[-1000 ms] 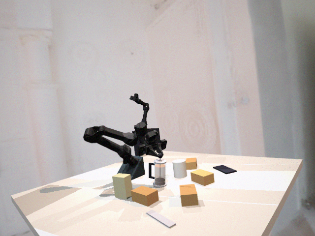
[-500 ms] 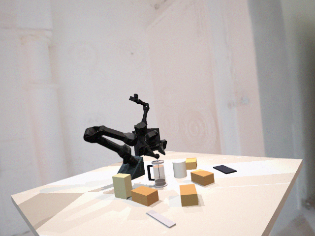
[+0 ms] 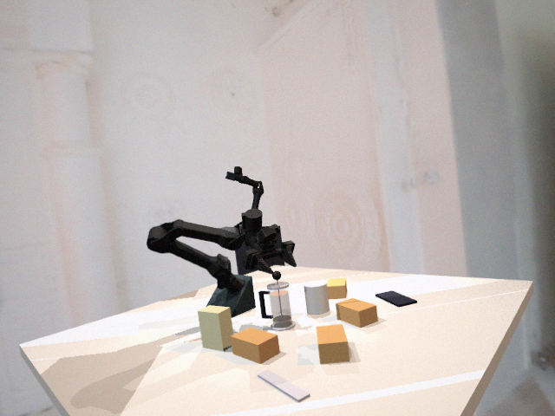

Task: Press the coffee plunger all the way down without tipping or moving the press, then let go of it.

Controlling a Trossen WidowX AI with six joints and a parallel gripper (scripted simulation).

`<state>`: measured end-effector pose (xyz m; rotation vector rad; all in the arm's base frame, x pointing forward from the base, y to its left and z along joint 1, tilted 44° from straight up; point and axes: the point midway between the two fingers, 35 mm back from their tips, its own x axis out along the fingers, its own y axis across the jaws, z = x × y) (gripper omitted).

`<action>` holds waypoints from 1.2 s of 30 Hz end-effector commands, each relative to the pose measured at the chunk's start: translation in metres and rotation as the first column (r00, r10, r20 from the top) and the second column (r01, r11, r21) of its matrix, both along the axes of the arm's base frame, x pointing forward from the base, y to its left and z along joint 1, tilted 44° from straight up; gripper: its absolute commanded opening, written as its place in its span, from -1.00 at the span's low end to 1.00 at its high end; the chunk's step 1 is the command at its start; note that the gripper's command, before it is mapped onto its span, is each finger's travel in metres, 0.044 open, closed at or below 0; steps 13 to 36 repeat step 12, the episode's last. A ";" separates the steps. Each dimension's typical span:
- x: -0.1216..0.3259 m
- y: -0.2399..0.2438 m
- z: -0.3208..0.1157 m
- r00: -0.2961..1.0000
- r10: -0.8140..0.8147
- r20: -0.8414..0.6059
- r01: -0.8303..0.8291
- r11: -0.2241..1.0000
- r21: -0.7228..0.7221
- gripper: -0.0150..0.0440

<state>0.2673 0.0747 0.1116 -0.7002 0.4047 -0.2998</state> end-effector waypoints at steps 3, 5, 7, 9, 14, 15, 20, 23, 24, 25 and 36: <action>-0.019 0.031 0.048 1.000 -0.001 0.017 0.001 1.000 -0.004 1.00; -0.022 0.033 0.054 1.000 0.002 0.022 -0.001 1.000 -0.009 1.00; -0.022 0.033 0.054 1.000 0.001 0.022 -0.001 1.000 -0.009 1.00; -0.022 0.033 0.054 1.000 0.001 0.022 -0.001 1.000 -0.009 1.00; -0.022 0.033 0.054 1.000 0.001 0.022 -0.001 1.000 -0.009 1.00; -0.022 0.033 0.054 1.000 0.001 0.022 -0.001 1.000 -0.009 1.00; -0.022 0.033 0.054 1.000 0.001 0.022 -0.001 1.000 -0.009 1.00; -0.022 0.033 0.054 1.000 0.001 0.022 -0.001 1.000 -0.009 1.00; -0.022 0.033 0.054 1.000 0.001 0.022 -0.001 1.000 -0.009 1.00; -0.022 0.033 0.054 1.000 0.001 0.022 -0.001 1.000 -0.009 1.00; -0.022 0.033 0.054 1.000 0.001 0.022 -0.001 1.000 -0.009 1.00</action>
